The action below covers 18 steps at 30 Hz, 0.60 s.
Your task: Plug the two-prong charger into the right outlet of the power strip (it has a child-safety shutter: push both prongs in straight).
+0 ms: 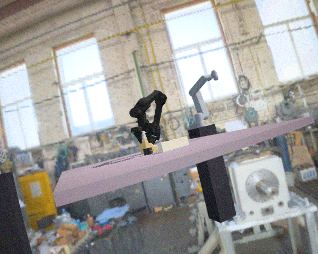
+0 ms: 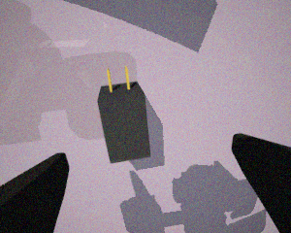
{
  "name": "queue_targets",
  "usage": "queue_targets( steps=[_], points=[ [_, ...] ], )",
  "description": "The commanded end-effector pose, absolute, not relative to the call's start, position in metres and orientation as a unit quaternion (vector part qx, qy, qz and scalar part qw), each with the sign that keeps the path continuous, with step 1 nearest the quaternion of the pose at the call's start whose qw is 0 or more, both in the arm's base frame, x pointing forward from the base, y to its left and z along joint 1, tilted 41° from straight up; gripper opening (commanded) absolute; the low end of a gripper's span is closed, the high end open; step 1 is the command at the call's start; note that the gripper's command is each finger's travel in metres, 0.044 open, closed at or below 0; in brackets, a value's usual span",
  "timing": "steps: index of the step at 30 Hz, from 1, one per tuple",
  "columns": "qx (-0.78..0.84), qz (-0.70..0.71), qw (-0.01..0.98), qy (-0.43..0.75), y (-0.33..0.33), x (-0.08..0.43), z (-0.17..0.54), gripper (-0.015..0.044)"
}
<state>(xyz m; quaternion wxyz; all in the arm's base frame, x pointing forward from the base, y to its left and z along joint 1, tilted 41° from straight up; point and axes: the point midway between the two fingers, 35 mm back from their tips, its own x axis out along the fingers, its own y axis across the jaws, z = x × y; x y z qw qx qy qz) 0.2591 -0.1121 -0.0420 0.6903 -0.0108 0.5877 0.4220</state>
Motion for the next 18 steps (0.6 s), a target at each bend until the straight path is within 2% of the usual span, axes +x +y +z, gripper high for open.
queue_targets(
  steps=[1, 18],
  points=[
    [-0.001, 0.451, 0.668, 0.592, -0.109, 0.252, -0.042, 0.044],
    [0.001, 0.457, 0.664, 0.592, -0.097, 0.249, -0.054, 0.044]
  ],
)
